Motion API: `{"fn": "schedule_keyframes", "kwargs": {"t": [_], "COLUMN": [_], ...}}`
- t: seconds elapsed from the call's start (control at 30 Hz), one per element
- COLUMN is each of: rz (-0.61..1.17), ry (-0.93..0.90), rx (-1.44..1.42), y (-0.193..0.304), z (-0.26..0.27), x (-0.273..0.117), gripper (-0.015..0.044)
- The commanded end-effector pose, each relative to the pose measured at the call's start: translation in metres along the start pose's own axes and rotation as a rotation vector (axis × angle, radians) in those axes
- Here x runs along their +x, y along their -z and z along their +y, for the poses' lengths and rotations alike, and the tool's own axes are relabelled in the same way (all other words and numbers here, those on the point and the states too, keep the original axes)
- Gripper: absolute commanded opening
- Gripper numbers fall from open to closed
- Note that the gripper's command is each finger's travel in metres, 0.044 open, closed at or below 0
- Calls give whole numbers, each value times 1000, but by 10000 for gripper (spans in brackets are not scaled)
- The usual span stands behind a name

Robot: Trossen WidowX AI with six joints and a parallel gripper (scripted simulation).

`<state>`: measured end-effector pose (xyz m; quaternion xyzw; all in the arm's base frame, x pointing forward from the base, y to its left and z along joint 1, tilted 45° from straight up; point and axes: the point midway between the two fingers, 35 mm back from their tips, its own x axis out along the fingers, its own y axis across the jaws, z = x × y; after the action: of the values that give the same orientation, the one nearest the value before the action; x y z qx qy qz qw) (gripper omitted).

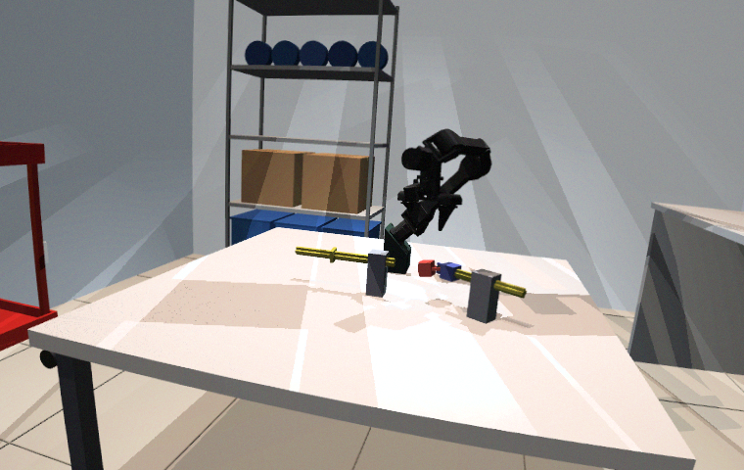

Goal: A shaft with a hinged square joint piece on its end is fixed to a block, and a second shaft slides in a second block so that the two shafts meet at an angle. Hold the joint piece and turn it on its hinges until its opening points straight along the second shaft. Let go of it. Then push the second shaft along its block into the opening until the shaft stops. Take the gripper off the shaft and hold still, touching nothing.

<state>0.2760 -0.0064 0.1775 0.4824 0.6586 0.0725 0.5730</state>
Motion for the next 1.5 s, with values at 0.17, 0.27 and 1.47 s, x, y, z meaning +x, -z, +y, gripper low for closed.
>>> {"fn": "schedule_keyframes", "kwargs": {"t": [0.17, 0.27, 1.47], "rz": [-10, -2, 79], "ry": [22, 29, 54], "rx": [-123, -168, -67], "y": [4, 0, -20], "z": [0, -7, -69], "x": [-14, -10, 28], "gripper": [440, 440, 440]}}
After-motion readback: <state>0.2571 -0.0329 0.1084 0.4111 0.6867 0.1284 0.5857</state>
